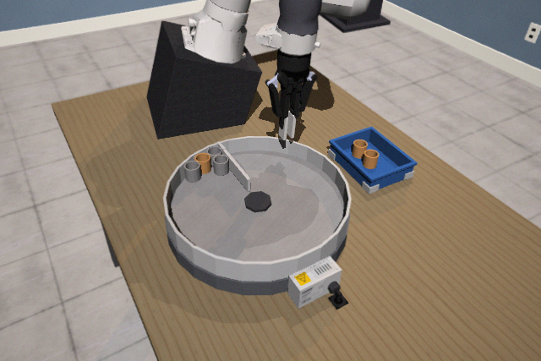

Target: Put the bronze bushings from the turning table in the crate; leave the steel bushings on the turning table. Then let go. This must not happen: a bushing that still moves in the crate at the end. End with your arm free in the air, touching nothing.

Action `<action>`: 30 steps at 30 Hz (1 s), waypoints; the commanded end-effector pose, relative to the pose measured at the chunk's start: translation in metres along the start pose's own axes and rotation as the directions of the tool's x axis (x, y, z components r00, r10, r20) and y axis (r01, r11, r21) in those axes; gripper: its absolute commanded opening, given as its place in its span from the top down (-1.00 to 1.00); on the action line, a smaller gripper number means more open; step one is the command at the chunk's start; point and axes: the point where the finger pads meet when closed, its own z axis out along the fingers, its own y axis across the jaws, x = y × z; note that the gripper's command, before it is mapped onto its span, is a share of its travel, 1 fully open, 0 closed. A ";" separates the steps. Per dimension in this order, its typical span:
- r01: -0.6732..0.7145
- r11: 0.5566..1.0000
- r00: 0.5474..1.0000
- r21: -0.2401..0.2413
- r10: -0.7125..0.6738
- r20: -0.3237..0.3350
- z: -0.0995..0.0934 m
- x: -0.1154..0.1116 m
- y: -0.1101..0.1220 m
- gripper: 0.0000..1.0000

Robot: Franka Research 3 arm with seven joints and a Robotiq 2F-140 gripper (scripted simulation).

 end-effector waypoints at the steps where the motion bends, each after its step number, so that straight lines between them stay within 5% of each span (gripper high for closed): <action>1: 0.163 0.986 0.986 -0.025 -0.162 0.028 0.001 0.002 -0.006 0.81; 30: 0.484 0.875 0.875 -0.014 -0.484 0.036 0.001 0.010 -0.052 0.81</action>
